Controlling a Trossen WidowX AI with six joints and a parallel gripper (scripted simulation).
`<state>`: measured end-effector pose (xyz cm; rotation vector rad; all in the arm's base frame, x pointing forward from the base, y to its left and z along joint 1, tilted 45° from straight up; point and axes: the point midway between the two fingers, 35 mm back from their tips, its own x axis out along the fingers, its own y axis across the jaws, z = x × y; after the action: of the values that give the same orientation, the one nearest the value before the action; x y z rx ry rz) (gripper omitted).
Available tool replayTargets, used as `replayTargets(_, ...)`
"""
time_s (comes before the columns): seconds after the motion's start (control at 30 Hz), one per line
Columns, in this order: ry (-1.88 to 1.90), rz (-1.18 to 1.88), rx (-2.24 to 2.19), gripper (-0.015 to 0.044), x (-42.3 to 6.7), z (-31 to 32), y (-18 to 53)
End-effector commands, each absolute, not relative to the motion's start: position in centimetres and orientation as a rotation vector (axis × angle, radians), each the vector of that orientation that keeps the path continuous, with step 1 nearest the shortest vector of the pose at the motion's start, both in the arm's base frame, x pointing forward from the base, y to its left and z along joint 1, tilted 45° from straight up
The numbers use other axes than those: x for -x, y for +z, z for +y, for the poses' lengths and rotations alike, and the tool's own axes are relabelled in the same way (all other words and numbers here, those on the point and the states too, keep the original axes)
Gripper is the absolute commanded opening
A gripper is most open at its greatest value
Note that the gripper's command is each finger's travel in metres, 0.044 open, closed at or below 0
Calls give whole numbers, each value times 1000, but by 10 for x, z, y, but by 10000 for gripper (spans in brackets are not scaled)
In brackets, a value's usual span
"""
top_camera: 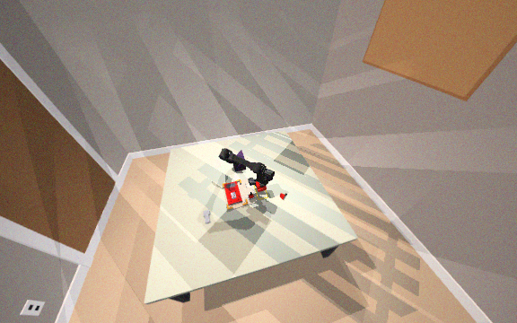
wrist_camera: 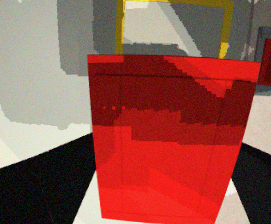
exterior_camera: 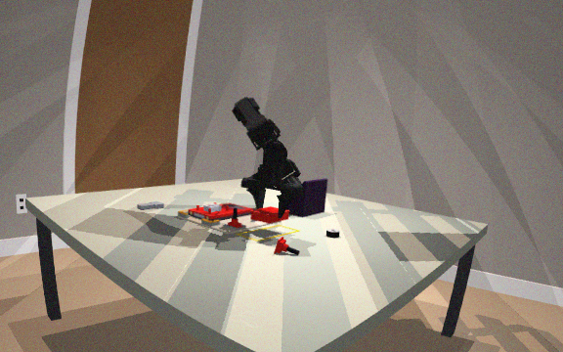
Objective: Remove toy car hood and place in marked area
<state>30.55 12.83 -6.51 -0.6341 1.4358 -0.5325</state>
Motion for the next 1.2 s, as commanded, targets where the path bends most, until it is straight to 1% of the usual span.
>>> replayTargets(0.0, -534, 1437, 645, 0, -304, 124, -68)
replayTargets(1.17, -536, 1436, 646, 0, -304, 109, -82)
